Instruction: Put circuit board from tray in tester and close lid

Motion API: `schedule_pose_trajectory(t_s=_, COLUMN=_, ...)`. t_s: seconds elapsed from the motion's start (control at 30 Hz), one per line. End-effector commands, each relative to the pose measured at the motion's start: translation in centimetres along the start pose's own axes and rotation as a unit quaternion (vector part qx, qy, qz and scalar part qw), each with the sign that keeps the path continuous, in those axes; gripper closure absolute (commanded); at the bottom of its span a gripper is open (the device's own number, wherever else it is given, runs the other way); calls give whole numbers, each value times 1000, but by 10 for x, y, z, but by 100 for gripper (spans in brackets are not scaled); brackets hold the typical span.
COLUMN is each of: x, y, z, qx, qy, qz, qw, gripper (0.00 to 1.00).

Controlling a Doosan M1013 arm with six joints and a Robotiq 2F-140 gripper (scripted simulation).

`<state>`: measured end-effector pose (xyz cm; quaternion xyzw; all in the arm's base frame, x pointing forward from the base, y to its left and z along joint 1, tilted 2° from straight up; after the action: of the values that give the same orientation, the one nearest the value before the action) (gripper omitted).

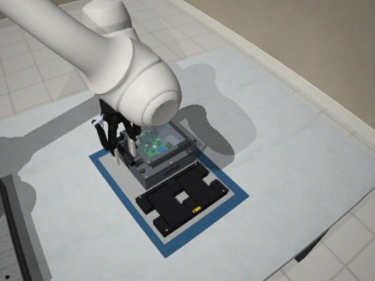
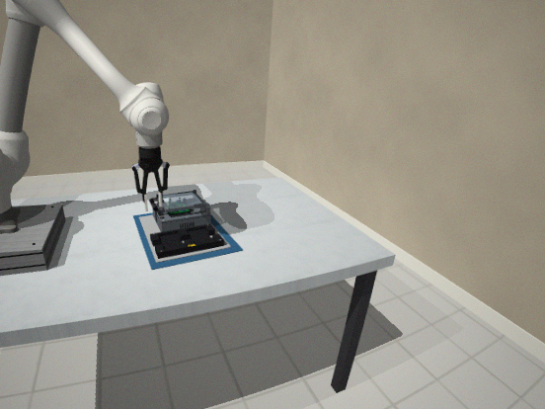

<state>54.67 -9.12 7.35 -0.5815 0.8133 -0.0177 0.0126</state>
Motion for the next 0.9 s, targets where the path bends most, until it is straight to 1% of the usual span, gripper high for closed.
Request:
schedule_pose_trajectory(t_s=0.0, x=1, y=2, z=-4, qx=-1, qy=0, qz=-1, qw=1000, gripper=70)
schedule_pose_trajectory(t_s=0.27, x=1, y=2, z=-16, qx=-1, qy=0, qz=-1, qw=1000, gripper=70)
schedule_pose_trajectory(t_s=0.73, x=1, y=2, z=-57, qx=-1, qy=0, qz=-1, qw=1000, gripper=70)
schedule_pose_trajectory(t_s=0.8, x=1, y=2, z=-57, qx=-1, qy=0, qz=-1, qw=1000, gripper=70)
schedule_pose_trajectory(t_s=0.87, x=1, y=2, z=-64, qx=-1, qy=0, qz=-1, qw=1000, gripper=70)
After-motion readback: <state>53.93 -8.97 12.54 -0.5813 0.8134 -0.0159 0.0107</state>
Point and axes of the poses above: the point where the finger pads meet when closed, its own z axis out along the fingers, its own y axis across the jaws, x = y × z, the point moved 3 cm from there along -z, back along the fingers, and after that the axes turned 13 degrees about z, right-handed, at the moved point
